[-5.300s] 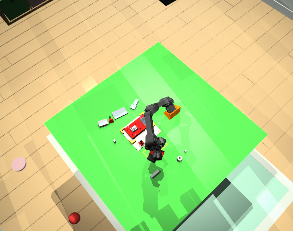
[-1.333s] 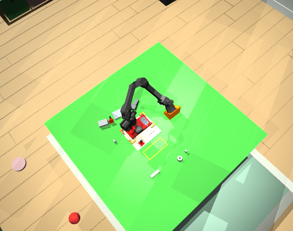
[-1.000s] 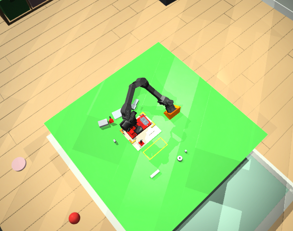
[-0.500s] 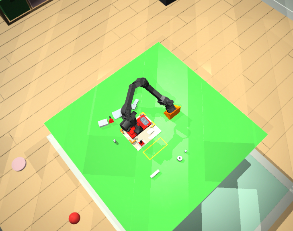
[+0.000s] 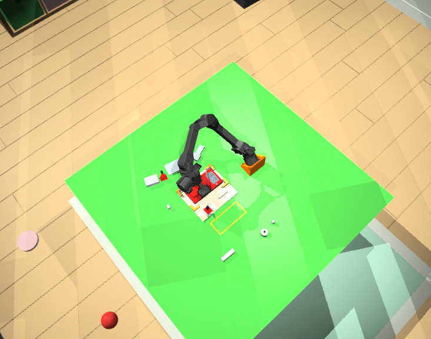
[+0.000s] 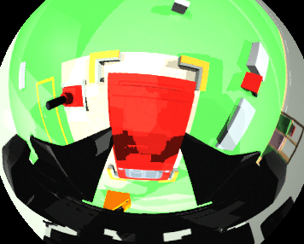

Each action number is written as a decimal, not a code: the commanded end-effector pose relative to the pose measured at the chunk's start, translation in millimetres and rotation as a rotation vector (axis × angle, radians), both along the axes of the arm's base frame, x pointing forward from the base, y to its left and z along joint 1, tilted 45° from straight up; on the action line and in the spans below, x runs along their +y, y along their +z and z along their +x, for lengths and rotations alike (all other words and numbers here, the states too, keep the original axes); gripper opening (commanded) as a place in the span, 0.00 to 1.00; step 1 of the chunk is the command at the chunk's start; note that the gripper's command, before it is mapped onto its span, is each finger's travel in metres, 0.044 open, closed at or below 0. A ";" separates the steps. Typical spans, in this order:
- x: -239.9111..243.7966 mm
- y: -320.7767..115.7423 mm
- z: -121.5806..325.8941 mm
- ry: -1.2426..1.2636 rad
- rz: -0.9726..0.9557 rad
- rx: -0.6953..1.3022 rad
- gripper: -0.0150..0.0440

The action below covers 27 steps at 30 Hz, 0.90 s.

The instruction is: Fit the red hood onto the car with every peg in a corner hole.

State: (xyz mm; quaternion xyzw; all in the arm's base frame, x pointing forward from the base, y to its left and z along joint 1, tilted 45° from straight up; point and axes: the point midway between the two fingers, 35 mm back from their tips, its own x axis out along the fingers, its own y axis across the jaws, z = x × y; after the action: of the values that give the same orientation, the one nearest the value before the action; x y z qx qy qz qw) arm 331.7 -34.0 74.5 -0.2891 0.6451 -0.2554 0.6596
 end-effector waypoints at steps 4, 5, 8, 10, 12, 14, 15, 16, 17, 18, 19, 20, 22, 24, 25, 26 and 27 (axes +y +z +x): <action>2.1 2.6 0.5 -0.001 0.000 -0.004 0.25; 2.4 2.9 0.5 -0.001 0.000 -0.004 0.25; 3.2 3.6 0.5 -0.001 0.000 -0.004 0.25; 3.7 4.0 0.5 -0.001 0.000 -0.004 0.25; 3.6 3.9 0.5 -0.001 0.000 -0.004 0.25; 3.3 3.6 0.6 -0.001 0.000 -0.004 0.25; 3.1 3.4 0.6 -0.001 0.000 -0.004 0.25; 2.9 3.2 0.6 -0.001 0.000 -0.004 0.25; 2.6 2.9 0.6 -0.001 0.000 -0.004 0.25; 2.3 2.7 0.6 -0.001 0.000 -0.004 0.25; 2.1 2.4 0.6 -0.001 0.000 -0.004 0.25; 1.8 2.1 0.6 -0.001 0.000 -0.004 0.25; 1.3 1.6 0.7 -0.001 0.000 -0.004 0.25; 0.8 1.1 0.7 -0.001 0.000 -0.004 0.25; 0.5 0.8 0.7 -0.001 0.000 -0.004 0.25; 0.3 0.6 0.7 -0.001 0.000 -0.004 0.25; 0.0 0.3 0.7 -0.001 0.000 -0.004 0.25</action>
State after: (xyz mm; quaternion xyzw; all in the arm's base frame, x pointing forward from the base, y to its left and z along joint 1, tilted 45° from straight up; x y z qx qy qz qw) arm 333.0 -32.8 76.3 -0.2867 0.6429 -0.2574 0.6620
